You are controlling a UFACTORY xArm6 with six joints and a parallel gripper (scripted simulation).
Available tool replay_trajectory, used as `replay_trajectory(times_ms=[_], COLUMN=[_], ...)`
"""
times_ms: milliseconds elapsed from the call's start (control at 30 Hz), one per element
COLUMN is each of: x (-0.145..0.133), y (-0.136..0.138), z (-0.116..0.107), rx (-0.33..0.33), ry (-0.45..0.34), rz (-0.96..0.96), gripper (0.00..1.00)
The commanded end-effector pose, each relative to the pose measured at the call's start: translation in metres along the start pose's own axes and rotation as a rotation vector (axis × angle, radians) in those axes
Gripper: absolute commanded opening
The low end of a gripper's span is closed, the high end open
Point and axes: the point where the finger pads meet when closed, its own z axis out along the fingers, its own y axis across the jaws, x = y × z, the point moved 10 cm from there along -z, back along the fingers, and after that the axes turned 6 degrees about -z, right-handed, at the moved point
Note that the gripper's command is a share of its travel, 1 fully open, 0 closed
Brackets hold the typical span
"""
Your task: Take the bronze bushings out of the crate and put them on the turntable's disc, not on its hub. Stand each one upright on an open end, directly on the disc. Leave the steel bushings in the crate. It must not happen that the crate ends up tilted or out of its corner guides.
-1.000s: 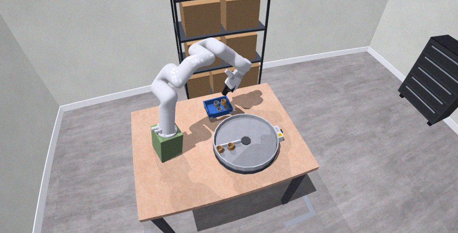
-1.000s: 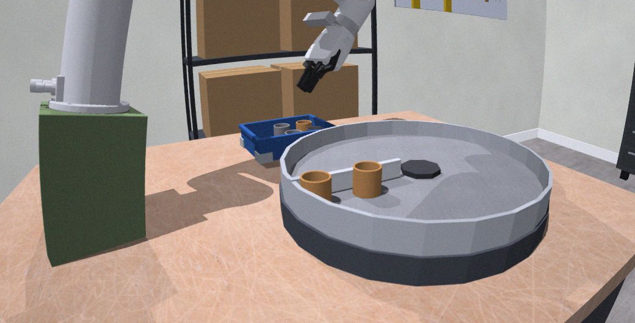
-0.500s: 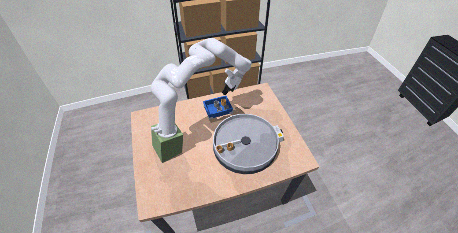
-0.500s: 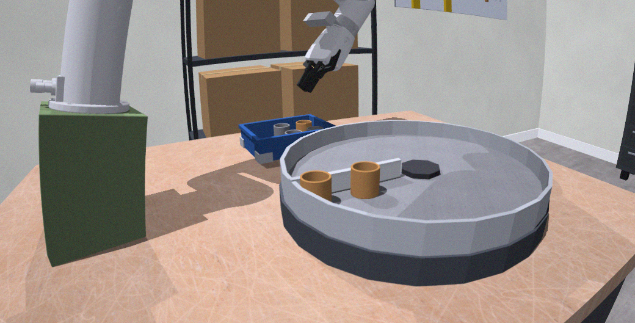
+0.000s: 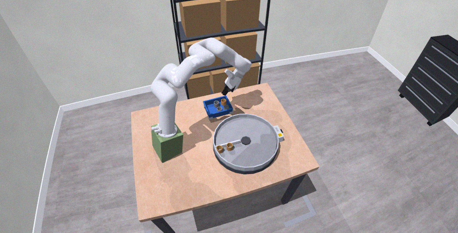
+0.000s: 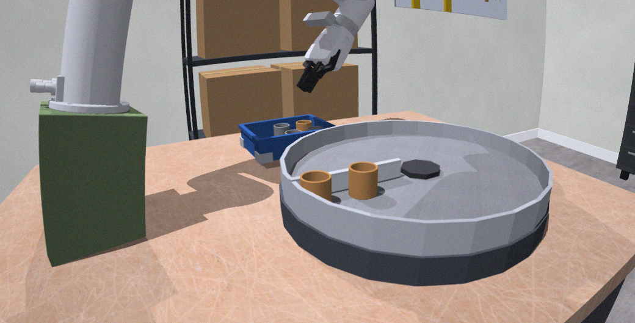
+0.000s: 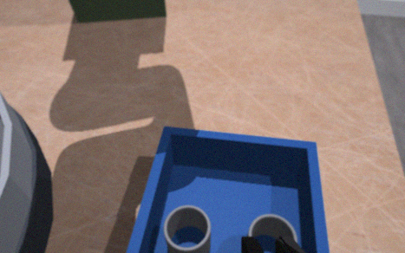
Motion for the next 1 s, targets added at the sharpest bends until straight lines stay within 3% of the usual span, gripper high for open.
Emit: replay_trajectory(times_ms=[0, 400, 733, 967], x=[0.0, -0.006, -0.034, -0.04], y=[0.0, 0.0, -0.003, -0.003], z=[-0.003, 0.005, 0.038, 0.045], rx=[-0.001, -0.001, -0.001, -0.001], ry=[-0.006, -0.006, -0.006, -0.006], rz=[-0.001, -0.001, -0.001, -0.001], gripper=[0.12, 0.12, 0.12, 0.12])
